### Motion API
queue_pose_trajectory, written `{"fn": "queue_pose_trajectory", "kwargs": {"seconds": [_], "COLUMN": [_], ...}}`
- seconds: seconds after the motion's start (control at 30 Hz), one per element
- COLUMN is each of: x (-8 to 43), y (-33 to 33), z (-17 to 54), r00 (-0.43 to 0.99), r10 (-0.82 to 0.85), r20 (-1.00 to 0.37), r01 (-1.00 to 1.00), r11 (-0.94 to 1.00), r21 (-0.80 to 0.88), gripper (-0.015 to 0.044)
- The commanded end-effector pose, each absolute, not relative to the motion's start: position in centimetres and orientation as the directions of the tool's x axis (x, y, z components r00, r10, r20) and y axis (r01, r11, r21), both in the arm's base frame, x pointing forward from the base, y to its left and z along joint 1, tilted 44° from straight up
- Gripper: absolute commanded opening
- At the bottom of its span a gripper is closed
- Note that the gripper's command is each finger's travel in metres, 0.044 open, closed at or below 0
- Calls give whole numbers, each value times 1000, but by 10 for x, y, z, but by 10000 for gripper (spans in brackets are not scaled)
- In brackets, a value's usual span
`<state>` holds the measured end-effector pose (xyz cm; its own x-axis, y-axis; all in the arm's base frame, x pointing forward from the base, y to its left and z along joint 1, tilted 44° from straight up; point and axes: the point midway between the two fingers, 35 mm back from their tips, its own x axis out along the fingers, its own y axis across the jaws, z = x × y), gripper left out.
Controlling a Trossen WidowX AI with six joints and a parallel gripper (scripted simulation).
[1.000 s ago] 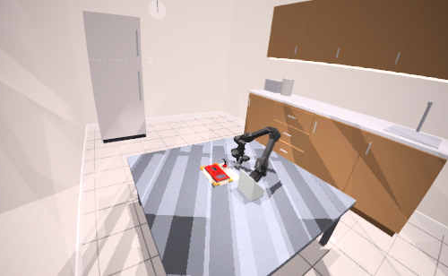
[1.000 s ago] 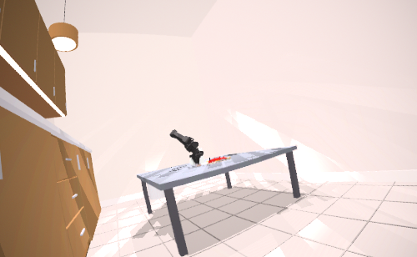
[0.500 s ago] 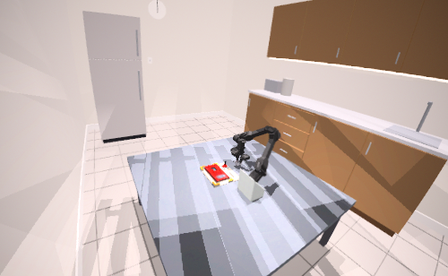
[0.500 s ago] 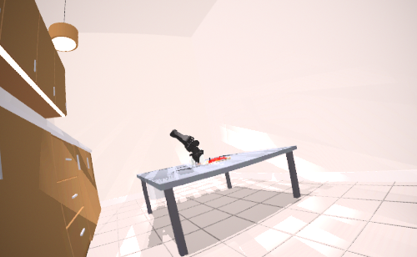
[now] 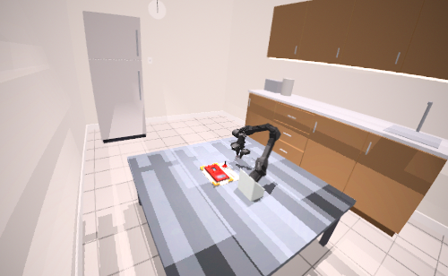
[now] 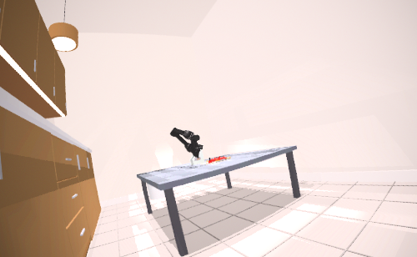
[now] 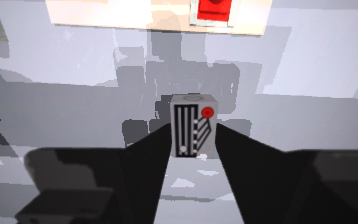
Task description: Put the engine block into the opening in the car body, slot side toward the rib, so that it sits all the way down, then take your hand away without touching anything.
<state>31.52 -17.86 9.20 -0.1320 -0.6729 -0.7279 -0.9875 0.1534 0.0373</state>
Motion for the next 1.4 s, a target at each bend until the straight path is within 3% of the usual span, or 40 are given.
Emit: {"fn": "queue_pose_trajectory", "kwargs": {"seconds": [0.0,0.63,1.37], "x": [318,319,346], "y": [-171,-136,-106], "z": [103,142,84], "r00": [-124,-125,-121], "r10": [-675,-678,-671], "r20": [-728,-724,-732], "r01": [-988,-987,-847], "r11": [156,158,454], "r21": [23,22,-276], "gripper": [0,0,0]}}
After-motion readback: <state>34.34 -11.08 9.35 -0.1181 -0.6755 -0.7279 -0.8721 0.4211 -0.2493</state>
